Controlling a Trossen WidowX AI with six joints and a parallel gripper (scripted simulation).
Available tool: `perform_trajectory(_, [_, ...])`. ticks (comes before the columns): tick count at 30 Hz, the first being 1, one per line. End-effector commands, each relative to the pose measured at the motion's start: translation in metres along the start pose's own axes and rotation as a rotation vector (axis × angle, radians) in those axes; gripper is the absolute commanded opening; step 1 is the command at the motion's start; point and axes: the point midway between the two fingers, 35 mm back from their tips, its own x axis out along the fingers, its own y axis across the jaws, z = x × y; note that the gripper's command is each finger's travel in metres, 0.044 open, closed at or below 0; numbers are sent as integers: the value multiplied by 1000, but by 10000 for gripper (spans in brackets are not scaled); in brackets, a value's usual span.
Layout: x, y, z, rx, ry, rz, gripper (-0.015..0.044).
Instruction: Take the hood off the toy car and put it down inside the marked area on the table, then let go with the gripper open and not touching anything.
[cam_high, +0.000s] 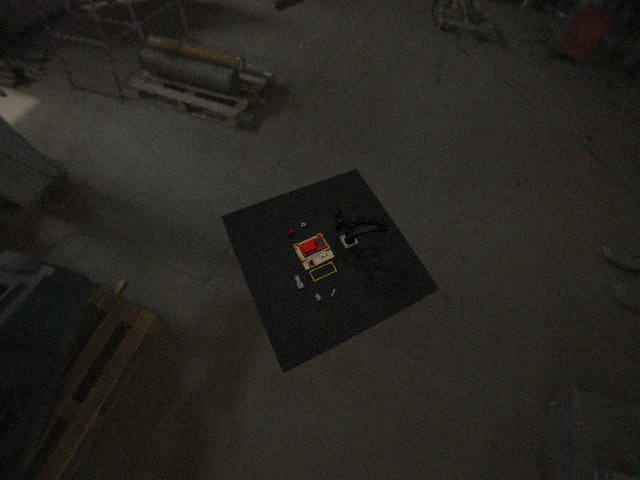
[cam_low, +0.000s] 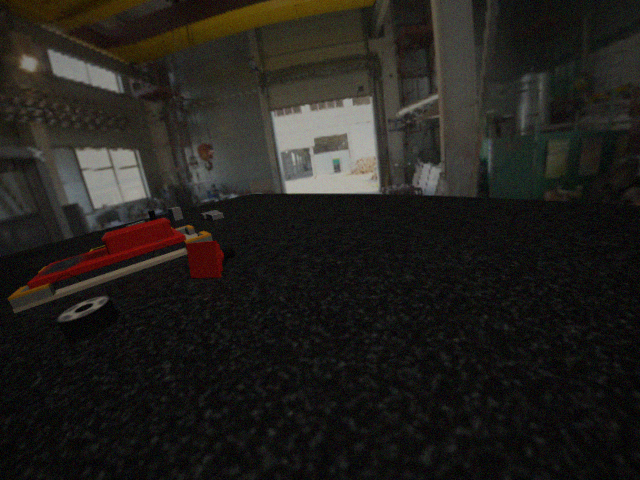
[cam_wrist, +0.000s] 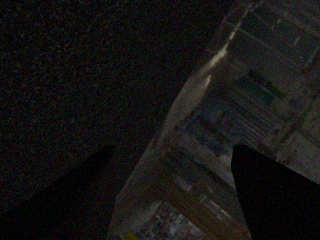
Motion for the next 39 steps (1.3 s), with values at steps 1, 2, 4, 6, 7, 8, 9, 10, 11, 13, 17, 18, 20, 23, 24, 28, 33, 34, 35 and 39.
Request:
perform_trajectory(1, [0, -1, 1, 7, -3, 2, 247])
perform_trajectory(2, [0, -4, 4, 29, -12, 8, 273])
perform_trajectory(4, [-2, -13, 16, 78, -51, 41, 326])
perform_trajectory(6, [-5, -22, 30, 101, -98, 90, 378])
perform_trajectory(7, [-6, -26, 38, 112, -120, 116, 405])
perform_trajectory(8, [-8, -30, 46, 123, -141, 142, 431])
perform_trajectory(9, [-9, -34, 54, 135, -161, 170, 440])
perform_trajectory(10, [-10, -37, 62, 147, -180, 199, 440])
perform_trajectory(11, [-12, -41, 71, 157, -197, 228, 440])
perform_trajectory(13, [-14, -47, 89, 178, -230, 290, 440])
perform_trajectory(17, [-18, -57, 128, 221, -282, 421, 440])
perform_trajectory(18, [-19, -59, 138, 232, -293, 455, 440])
perform_trajectory(20, [-20, -61, 158, 255, -310, 524, 440])
perform_trajectory(23, [-21, -64, 190, 294, -323, 631, 440])
perform_trajectory(24, [-22, -64, 200, 308, -325, 668, 440])
perform_trajectory(28, [-22, -61, 243, 361, -319, 816, 440])
perform_trajectory(33, [-23, -54, 282, 406, -299, 944, 440])
perform_trajectory(34, [-23, -54, 284, 407, -298, 948, 440])
perform_trajectory(35, [-23, -54, 284, 407, -298, 948, 440])
perform_trajectory(39, [-23, -54, 284, 407, -298, 948, 440])
